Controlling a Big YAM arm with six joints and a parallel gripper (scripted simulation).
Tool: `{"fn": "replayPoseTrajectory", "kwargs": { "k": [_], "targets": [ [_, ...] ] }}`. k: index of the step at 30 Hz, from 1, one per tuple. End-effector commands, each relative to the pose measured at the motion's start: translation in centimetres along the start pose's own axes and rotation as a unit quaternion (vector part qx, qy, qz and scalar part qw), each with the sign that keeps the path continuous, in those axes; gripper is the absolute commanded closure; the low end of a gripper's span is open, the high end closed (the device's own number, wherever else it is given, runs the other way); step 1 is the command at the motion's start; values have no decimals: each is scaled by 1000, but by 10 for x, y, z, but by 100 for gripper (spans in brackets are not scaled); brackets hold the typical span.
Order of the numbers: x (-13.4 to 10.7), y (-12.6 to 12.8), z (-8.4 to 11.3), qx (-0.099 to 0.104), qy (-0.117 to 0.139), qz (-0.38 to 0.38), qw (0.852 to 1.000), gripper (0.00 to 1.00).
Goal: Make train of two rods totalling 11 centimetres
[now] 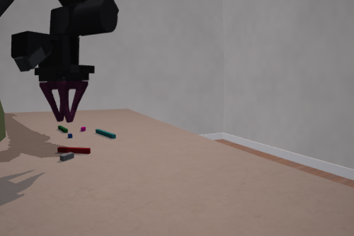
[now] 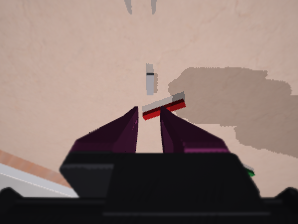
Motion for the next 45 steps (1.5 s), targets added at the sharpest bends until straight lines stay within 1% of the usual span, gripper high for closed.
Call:
{"fn": "replayPoseTrajectory", "kwargs": {
  "k": [1, 2, 6, 16, 18, 19, 21, 23, 33, 35, 36, 38, 43, 45],
  "targets": [
    [-1, 1, -3, 1, -4, 1, 1000, 77],
    [0, -2, -5, -6, -3, -3, 1000, 77],
    [-2, 3, -7, 0, -4, 1, 1000, 77],
    [-1, -1, -20, -4, -3, -2, 1000, 77],
    [-1, -1, -20, -4, -3, -2, 1000, 77],
    [0, 7, -16, 6, 0, -2, 1000, 77],
    [-2, 2, -24, -1, -3, 0, 1000, 77],
    [-1, -1, -28, -4, -3, -2, 1000, 77],
    [-1, 1, -43, -2, -3, 0, 1000, 77],
    [-1, 1, -43, -2, -3, 0, 1000, 77],
    [3, 2, -40, 4, 2, -8, 1000, 77],
    [-1, 0, -48, -3, -3, -1, 1000, 77],
    [0, -2, -53, -4, -3, -2, 1000, 77],
    [0, 1, -53, -1, -2, -3, 1000, 77]
  ]
}}
Point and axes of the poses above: the point where the finger pads meet when closed, its own z axis back along the fingers, its own y axis across the jaws, x = y × z, the point moved 5 cm from there along z, back along the fingers, and after that the axes turned 2 degrees about z, right-handed, at the moved point
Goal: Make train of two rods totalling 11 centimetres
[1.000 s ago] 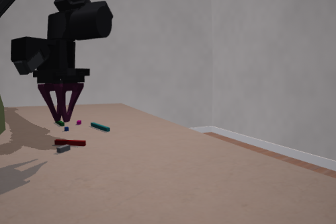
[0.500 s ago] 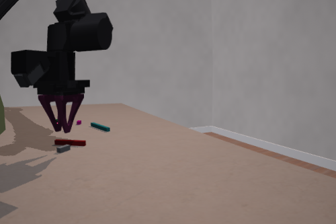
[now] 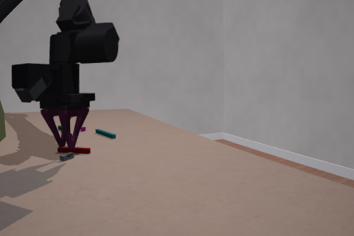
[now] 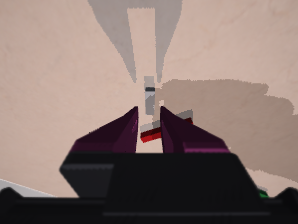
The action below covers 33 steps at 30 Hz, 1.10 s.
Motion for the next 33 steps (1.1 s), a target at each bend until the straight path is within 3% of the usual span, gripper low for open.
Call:
{"fn": "replayPoseTrajectory", "kwargs": {
  "k": [1, 33],
  "targets": [
    [2, 3, -4, 3, 1, -6, 1000, 77],
    [3, 1, -5, 1, 1, -8, 1000, 77]
  ]
}}
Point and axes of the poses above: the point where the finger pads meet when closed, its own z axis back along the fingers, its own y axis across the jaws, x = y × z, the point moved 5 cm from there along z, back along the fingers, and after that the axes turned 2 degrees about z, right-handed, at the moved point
